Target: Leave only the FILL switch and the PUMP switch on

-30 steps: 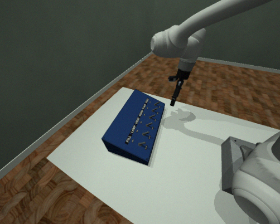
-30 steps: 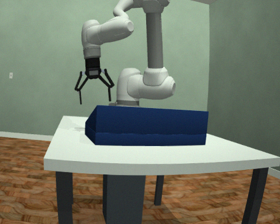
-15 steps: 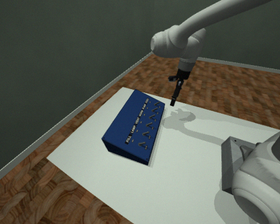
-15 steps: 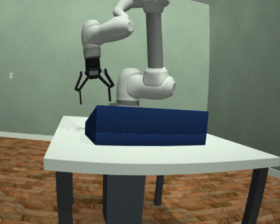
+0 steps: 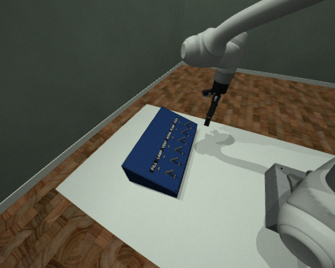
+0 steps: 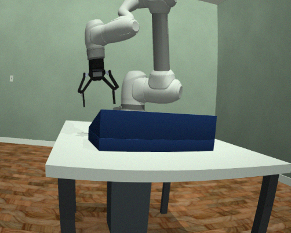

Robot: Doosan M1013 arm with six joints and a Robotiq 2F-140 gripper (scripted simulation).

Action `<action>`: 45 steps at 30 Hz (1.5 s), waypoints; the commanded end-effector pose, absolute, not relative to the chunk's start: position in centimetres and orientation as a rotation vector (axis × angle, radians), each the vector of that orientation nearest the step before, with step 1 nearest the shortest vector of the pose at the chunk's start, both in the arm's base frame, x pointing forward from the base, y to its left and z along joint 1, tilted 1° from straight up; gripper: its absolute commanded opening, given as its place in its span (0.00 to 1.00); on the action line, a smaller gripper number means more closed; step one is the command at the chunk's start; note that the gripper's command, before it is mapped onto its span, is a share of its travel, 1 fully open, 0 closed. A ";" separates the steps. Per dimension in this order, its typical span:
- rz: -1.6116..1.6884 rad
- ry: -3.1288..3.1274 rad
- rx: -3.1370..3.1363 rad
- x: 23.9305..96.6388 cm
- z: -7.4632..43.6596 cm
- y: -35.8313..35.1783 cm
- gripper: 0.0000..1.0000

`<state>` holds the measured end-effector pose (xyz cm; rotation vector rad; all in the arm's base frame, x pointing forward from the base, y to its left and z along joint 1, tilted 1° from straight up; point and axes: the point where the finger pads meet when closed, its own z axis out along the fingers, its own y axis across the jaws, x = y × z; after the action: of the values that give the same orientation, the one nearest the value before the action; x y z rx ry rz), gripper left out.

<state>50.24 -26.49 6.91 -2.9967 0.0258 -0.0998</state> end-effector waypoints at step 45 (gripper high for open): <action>-0.105 0.022 -3.012 46.6 18.6 -25.6 1.00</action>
<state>46.07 -26.45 18.76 -3.0012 0.0251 -0.1011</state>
